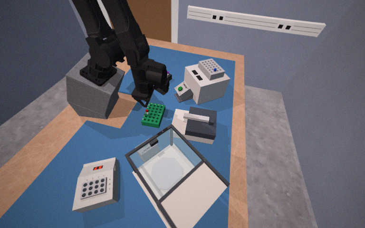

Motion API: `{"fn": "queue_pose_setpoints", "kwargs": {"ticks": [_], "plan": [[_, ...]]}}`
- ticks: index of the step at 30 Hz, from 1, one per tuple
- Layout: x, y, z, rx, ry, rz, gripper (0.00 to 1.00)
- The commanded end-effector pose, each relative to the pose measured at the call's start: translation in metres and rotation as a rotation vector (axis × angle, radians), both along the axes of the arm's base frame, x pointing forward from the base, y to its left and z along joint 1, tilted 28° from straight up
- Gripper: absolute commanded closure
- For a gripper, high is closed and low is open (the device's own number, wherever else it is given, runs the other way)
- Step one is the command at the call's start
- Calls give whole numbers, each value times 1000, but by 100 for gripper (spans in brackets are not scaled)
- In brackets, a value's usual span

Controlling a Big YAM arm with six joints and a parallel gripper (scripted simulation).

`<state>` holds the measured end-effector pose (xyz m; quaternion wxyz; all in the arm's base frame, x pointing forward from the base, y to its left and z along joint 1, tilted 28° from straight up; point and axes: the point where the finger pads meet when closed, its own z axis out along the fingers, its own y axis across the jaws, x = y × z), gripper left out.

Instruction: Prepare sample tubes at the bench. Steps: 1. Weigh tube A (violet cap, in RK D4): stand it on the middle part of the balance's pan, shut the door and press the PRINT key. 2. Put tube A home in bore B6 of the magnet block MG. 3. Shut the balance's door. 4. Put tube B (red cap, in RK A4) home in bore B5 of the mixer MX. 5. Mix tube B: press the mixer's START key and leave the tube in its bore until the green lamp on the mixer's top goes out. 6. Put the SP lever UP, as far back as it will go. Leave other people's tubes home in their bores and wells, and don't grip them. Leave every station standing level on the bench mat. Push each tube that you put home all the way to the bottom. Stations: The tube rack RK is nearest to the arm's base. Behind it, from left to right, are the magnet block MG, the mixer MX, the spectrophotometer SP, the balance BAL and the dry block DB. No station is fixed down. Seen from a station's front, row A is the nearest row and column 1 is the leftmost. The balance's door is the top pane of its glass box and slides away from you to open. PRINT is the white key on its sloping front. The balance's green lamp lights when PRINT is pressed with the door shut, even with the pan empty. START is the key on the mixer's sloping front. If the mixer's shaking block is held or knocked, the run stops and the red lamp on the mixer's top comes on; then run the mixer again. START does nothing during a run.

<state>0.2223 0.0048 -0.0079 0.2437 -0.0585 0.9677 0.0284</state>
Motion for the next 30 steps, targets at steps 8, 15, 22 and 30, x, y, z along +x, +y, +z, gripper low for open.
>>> {"fn": "queue_pose_setpoints", "kwargs": {"ticks": [8,15,22,30], "plan": [[5,-1,5,-2,-8,3,64],[5,-1,5,-2,-8,3,64],[5,-1,5,-2,-8,3,64],[2,3,-11,-1,8,12,64]]}}
